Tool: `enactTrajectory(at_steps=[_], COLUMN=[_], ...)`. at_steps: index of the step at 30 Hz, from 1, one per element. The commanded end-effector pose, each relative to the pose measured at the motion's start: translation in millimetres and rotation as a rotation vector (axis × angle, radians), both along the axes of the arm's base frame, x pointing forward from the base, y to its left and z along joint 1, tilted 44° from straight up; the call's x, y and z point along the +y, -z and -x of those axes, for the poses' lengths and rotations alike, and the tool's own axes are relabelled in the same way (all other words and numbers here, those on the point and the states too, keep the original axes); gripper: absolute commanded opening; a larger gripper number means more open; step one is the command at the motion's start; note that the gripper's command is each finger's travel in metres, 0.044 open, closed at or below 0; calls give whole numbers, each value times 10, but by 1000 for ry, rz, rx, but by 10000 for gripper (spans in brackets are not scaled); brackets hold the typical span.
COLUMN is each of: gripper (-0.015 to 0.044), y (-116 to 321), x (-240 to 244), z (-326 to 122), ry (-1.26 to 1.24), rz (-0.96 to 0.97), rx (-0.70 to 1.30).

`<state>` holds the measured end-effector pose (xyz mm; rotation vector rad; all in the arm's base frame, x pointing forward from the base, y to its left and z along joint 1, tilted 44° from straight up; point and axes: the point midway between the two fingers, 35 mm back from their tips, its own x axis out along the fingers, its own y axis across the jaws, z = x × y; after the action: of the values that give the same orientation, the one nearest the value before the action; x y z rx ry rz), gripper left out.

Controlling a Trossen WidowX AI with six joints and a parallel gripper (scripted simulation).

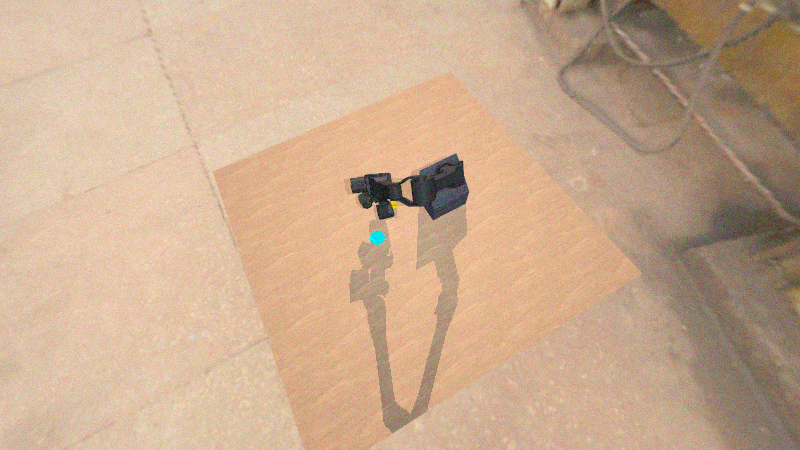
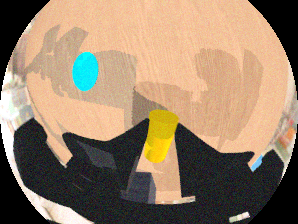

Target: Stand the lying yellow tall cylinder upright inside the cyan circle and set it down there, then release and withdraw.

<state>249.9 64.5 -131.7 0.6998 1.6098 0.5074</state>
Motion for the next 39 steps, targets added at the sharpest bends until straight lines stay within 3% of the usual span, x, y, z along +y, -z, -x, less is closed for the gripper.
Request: enactTrajectory(at_steps=[1,39], gripper=[105,105], y=[-19,-792], x=[-22,-760], z=[3,-87], ry=[2,3], rz=[-1,4], rx=[6,6])
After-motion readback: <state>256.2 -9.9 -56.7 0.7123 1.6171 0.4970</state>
